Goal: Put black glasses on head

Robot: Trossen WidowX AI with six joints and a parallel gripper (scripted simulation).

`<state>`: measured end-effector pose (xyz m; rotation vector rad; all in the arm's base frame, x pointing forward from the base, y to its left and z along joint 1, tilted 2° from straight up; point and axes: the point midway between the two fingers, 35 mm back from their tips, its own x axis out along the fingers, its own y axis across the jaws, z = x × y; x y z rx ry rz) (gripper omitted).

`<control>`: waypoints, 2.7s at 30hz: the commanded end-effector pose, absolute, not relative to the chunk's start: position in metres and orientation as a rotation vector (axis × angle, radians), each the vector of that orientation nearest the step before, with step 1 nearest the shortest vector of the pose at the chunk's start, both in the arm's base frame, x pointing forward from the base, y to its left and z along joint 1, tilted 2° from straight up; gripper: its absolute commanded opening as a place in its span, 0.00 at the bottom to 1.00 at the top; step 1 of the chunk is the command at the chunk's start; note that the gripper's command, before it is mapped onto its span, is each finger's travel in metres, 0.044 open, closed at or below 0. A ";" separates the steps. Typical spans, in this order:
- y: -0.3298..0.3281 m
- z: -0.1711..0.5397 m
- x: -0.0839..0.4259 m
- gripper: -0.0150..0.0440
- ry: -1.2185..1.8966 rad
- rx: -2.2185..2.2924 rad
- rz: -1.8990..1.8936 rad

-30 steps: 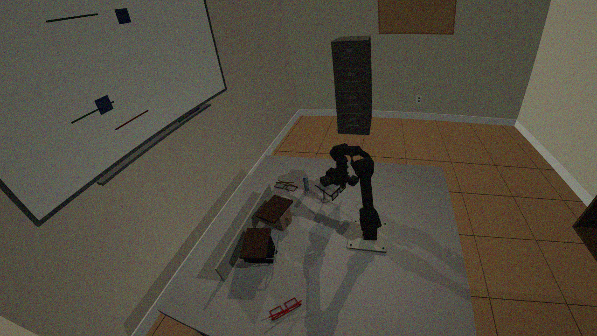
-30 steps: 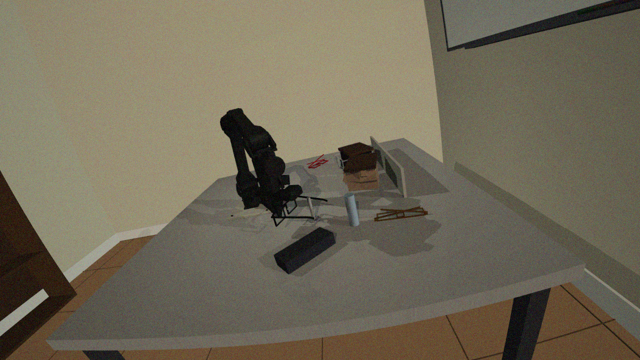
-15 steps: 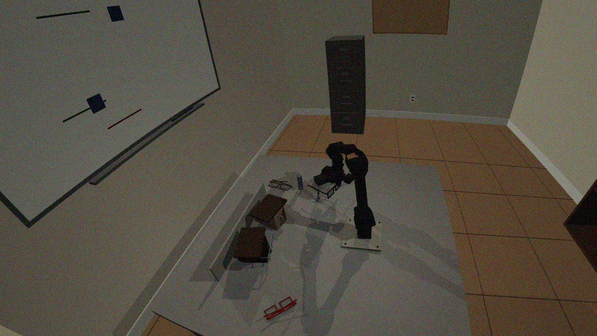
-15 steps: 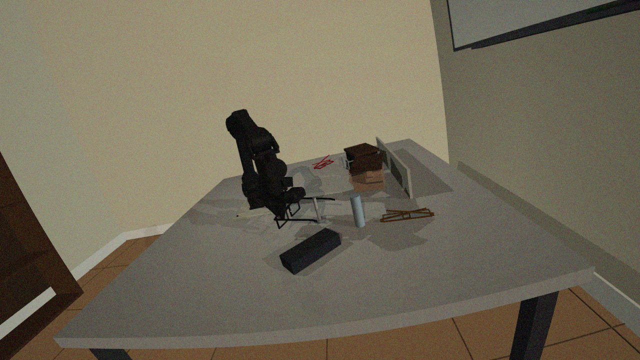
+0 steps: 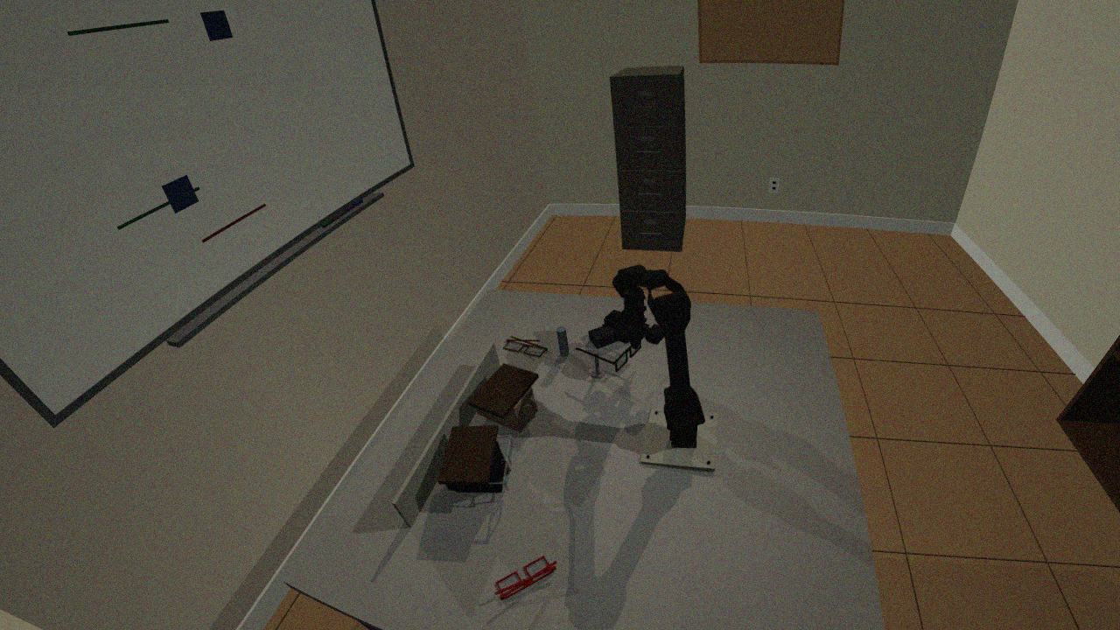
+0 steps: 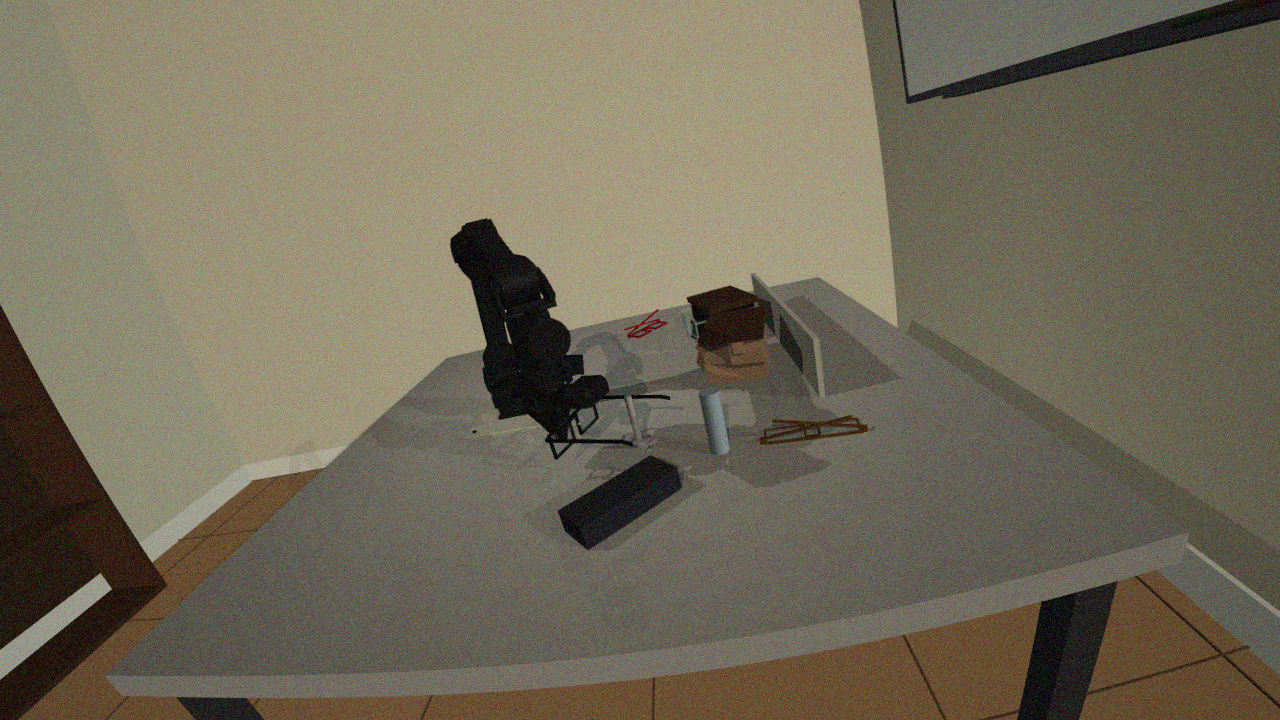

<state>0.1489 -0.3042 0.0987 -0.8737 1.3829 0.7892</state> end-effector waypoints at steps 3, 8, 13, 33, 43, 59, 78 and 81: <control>-0.304 0.099 0.148 0.25 1.382 -0.875 0.790; -0.303 0.099 0.149 0.25 1.382 -0.875 0.790; -0.299 0.099 0.151 0.25 1.382 -0.875 0.790; -0.291 0.159 0.151 0.25 1.378 -0.876 0.791; -0.262 0.177 0.138 0.25 1.192 -0.967 0.798; -0.205 0.208 0.125 0.25 0.858 -1.215 0.723; -0.162 0.229 0.124 0.25 0.641 -1.458 0.592; -0.162 0.229 0.124 0.25 0.641 -1.458 0.592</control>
